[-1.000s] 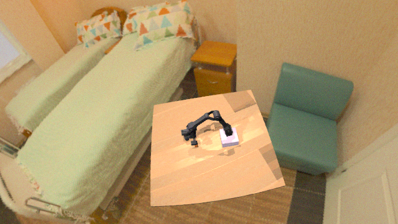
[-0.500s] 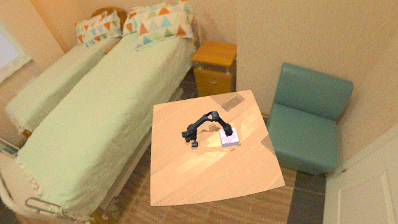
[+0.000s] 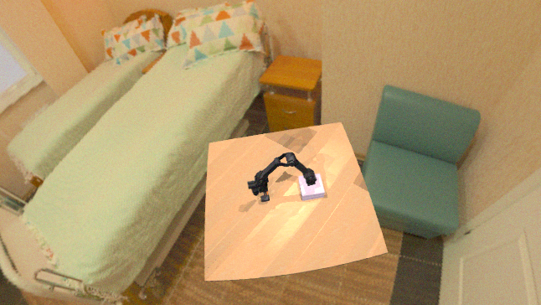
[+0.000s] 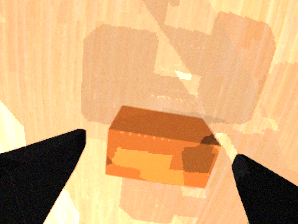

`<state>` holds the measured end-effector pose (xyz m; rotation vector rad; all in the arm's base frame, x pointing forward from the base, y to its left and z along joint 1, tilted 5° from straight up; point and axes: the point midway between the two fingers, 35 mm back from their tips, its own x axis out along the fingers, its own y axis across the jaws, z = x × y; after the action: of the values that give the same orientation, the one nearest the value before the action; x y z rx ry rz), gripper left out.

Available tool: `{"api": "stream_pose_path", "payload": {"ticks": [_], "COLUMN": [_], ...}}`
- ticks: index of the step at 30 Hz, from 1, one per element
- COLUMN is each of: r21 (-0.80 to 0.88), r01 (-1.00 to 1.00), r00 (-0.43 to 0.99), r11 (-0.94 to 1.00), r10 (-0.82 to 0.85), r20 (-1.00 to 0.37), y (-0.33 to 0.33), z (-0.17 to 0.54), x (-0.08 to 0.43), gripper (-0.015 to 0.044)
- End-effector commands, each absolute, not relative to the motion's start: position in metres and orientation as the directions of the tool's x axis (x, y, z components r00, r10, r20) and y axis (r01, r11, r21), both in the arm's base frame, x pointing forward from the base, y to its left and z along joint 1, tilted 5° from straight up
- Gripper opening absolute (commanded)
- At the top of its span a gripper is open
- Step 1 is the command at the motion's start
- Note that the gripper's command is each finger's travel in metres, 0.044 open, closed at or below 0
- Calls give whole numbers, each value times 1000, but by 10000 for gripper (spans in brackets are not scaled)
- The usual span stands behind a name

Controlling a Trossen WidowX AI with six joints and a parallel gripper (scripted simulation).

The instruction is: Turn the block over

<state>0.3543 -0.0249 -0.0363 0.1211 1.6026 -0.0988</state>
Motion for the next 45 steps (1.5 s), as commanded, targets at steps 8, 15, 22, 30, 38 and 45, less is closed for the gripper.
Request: {"api": "stream_pose_path", "payload": {"ticks": [8,15,22,30,38,45], "r21": [17,17,17,17,17,16], "r01": [139,139,139,139,139,138], "r00": [-42,-42,-42,-42,-42,-3], "r11": [990,990,990,990,990,990], "r10": [23,23,23,23,23,17], "r20": [-999,-999,-999,-999,-999,-1000], "y": [-23,-23,-23,-23,-24,-24], "z": [-47,-47,-47,-47,-17,-20], "x": [351,351,351,351,352,353], "gripper": [309,243,196,143,0,0]}}
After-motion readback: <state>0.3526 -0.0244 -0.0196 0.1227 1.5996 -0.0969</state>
